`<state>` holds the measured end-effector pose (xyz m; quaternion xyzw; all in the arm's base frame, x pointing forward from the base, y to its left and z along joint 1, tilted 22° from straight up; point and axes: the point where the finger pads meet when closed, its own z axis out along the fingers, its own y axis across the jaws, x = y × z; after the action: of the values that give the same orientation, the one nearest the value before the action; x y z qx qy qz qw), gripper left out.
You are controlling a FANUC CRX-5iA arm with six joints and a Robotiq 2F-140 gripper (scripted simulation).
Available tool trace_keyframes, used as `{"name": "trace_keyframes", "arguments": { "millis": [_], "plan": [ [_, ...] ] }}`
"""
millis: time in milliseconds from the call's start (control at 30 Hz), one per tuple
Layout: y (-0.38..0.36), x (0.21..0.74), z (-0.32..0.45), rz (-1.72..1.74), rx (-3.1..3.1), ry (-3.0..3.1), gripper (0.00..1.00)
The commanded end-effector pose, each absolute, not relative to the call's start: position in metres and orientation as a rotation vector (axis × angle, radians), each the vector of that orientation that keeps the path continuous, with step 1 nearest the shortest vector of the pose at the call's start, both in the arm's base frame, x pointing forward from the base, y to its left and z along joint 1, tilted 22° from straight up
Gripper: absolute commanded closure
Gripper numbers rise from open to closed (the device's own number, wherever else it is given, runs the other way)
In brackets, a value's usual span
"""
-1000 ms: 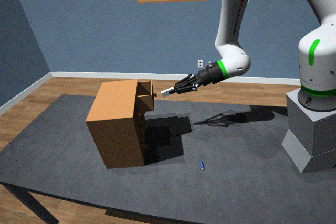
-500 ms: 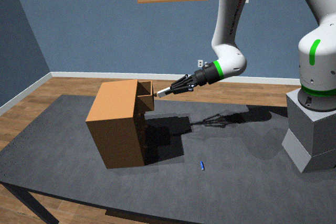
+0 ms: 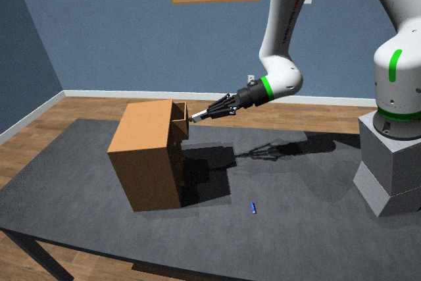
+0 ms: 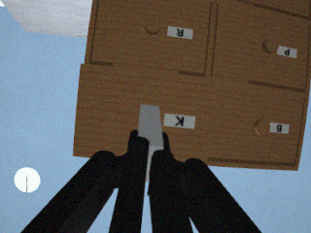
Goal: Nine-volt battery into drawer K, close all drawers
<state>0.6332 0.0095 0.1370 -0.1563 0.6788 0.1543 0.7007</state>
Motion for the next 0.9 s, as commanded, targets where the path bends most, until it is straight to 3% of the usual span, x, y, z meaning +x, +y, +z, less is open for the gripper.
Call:
{"name": "trace_keyframes", "arguments": {
  "millis": [0,867],
  "plan": [
    [0.011,0.638,0.139,0.343,-0.348,1.512,1.00],
    [0.026,0.669,0.153,0.343,-0.348,1.512,1.00]
  ]
}}
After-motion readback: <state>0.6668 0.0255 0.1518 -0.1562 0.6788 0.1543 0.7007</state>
